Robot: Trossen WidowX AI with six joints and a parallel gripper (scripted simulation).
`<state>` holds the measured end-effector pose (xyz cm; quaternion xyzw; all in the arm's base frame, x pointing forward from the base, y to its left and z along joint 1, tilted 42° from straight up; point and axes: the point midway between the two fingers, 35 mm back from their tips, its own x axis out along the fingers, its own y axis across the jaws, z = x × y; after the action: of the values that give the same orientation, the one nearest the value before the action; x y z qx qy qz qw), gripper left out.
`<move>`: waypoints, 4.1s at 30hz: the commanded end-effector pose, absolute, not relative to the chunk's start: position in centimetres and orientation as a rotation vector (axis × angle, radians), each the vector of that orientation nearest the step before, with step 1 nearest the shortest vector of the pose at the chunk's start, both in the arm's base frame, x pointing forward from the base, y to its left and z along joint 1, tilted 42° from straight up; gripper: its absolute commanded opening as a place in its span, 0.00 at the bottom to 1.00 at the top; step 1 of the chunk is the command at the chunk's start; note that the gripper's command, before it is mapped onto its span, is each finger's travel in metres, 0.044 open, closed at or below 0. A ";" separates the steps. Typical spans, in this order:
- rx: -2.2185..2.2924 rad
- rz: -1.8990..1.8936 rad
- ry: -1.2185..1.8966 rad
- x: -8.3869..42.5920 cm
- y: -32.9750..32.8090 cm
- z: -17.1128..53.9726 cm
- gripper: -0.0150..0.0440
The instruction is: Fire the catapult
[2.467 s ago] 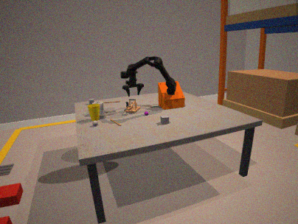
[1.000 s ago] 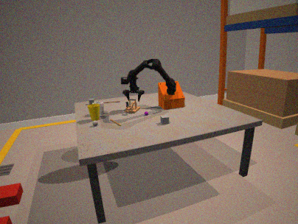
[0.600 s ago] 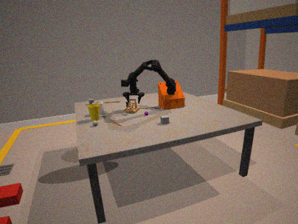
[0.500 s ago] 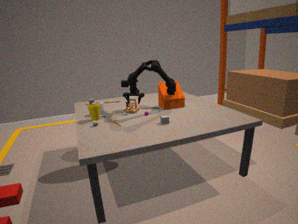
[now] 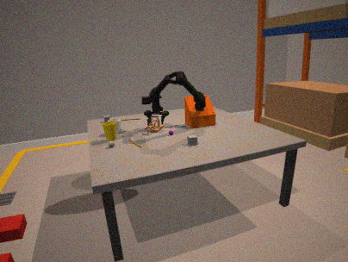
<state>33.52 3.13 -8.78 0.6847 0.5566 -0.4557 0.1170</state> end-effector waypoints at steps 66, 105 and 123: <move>1.340 -0.305 1.762 36.5 0.5 -5.7 0.25; 1.329 -0.303 1.766 36.4 3.1 -8.5 0.61; 1.340 -0.314 1.747 37.1 -3.0 -2.2 1.00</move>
<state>37.22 -3.45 -1.79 0.5425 0.6997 -0.1263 0.4474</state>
